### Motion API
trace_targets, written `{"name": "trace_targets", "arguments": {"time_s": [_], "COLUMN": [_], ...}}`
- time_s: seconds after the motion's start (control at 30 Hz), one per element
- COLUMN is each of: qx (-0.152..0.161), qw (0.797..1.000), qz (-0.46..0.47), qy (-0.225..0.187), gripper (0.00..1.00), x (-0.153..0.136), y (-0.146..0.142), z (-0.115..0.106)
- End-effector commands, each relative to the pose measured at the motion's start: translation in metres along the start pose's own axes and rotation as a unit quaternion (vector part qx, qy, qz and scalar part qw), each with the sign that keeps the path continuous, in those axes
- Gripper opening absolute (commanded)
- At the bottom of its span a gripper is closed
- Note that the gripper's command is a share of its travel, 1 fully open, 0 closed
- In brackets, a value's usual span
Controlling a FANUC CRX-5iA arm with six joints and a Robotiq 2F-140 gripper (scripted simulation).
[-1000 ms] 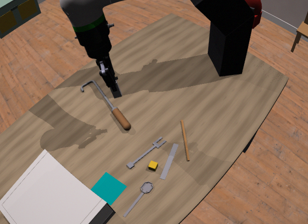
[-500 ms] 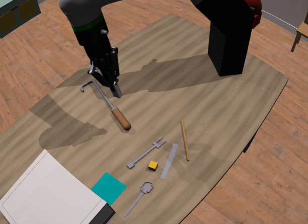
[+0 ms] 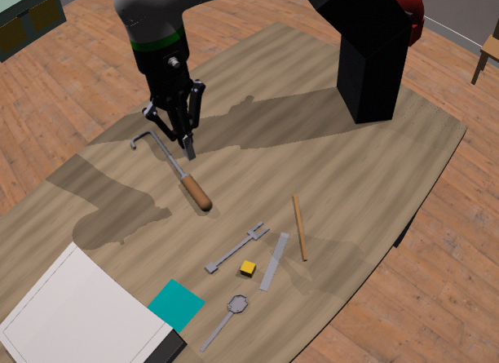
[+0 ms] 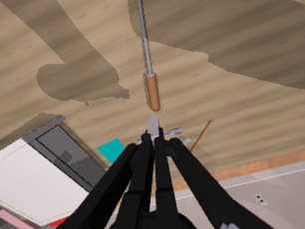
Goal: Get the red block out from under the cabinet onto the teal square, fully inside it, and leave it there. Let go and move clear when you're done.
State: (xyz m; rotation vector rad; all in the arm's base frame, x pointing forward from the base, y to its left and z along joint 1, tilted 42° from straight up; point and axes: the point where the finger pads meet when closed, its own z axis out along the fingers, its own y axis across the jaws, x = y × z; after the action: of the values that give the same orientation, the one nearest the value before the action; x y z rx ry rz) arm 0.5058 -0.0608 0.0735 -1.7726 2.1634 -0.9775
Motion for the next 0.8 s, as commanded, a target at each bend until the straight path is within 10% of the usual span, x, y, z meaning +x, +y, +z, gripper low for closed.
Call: {"name": "trace_targets", "arguments": {"time_s": [0.0,0.23,0.27,0.77], "qx": [0.019,0.019,0.019,0.019], "qw": [1.000,1.000,1.000,1.000], "qz": [0.009,0.009,0.009,0.009], "qy": [0.016,0.016,0.016,0.016], "gripper": [0.00,0.00,0.33,0.33], "x": [0.0013,0.0013,0.0013,0.0013], "y": [0.0007,0.0007,0.0007,0.0007], "z": [0.0008,0.0008,0.0008,0.0008]}}
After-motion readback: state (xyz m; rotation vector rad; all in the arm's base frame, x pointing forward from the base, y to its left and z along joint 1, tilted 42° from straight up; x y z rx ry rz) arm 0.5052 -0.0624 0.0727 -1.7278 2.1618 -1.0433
